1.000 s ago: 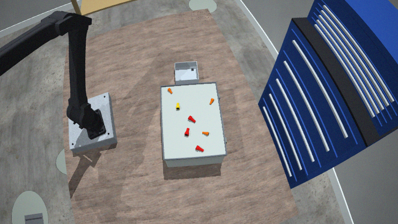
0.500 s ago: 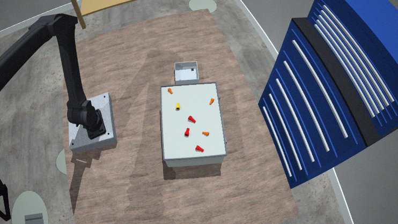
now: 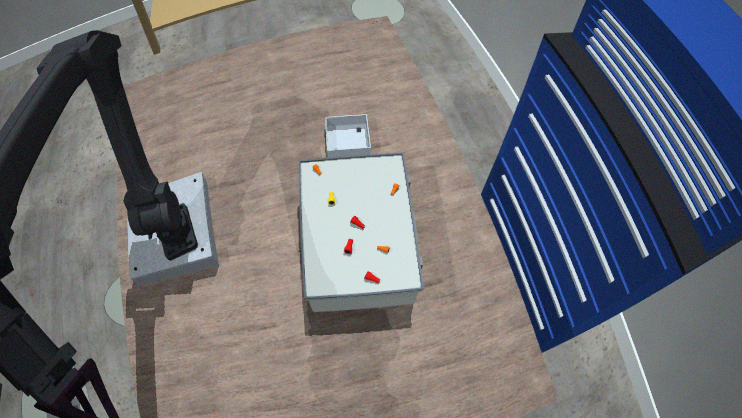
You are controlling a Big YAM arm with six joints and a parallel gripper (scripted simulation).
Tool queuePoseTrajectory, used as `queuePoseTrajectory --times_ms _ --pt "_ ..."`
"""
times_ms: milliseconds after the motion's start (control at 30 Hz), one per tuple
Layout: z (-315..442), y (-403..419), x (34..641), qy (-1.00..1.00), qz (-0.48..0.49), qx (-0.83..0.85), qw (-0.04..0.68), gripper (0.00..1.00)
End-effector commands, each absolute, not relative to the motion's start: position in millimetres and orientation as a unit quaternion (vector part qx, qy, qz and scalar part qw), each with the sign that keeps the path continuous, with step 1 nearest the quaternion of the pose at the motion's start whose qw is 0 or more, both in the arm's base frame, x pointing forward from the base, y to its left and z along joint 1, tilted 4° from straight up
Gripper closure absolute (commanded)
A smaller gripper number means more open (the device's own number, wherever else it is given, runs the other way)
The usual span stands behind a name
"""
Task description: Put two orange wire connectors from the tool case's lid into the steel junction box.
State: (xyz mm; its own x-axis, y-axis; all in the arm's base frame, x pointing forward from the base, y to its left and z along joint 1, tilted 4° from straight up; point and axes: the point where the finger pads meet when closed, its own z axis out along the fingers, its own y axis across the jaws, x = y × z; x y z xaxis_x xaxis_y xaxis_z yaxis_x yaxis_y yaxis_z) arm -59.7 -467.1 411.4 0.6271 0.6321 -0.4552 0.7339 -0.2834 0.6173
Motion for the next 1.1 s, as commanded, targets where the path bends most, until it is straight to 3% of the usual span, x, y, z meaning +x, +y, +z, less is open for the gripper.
queuePoseTrajectory --times_ms 0,1067 --pt "419.7 -480.1 -33.7 0.502 -0.071 0.762 0.403 0.00" --pt "350.2 -427.5 220.2 0.874 -0.041 0.402 0.270 0.00"
